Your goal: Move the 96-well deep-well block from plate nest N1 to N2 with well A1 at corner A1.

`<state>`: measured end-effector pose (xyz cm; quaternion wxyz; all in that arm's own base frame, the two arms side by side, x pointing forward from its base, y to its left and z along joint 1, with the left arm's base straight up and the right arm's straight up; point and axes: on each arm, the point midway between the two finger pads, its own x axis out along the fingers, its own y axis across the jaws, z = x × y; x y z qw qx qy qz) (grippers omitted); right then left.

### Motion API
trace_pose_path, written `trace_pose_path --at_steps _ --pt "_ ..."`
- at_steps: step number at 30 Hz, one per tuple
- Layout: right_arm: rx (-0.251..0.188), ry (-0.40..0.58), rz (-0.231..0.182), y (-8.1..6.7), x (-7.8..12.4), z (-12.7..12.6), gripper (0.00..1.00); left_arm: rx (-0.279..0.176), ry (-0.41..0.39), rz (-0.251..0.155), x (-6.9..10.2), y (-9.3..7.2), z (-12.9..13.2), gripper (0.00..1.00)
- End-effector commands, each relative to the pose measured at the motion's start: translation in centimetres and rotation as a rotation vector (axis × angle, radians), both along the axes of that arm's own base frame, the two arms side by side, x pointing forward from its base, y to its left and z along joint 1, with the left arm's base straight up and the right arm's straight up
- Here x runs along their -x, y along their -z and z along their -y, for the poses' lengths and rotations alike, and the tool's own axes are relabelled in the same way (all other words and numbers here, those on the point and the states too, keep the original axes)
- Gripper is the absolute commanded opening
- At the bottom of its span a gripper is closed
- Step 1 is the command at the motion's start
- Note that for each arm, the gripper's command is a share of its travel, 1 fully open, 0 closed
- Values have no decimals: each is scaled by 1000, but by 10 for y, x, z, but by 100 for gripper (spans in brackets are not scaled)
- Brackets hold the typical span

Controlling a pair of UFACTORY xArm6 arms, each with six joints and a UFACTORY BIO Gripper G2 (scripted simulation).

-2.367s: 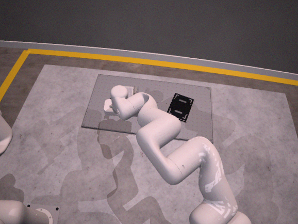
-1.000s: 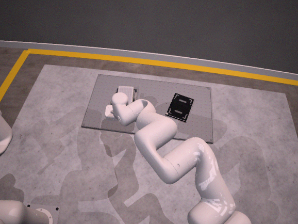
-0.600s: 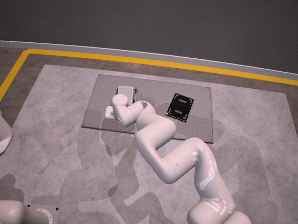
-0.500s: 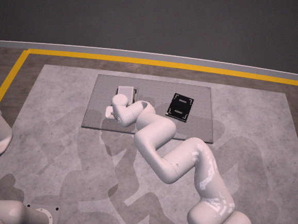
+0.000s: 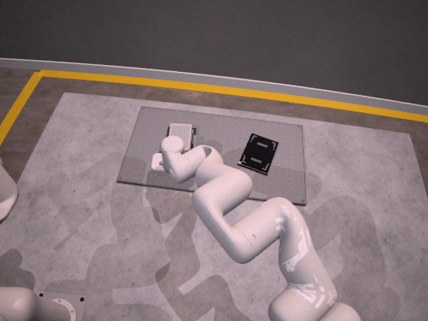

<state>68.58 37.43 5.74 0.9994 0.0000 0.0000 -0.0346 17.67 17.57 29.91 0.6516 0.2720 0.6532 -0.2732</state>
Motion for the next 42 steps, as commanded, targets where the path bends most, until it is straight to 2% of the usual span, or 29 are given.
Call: trace_pose_path --at_steps 1,21,40,41,42 --pt "-3 0 5 0 -1 -1 37 -1 0 3 -1 -1 0 100" --pt "-3 0 5 12 -1 -1 37 -1 0 3 -1 -1 0 100" --pt "-3 0 5 12 -1 -1 37 -1 0 3 -1 -1 0 100" --pt "-3 0 5 12 -1 -1 0 -1 0 3 -1 -1 0 100" --pt "-3 0 5 12 -1 -1 0 -1 0 3 -1 -1 0 100"
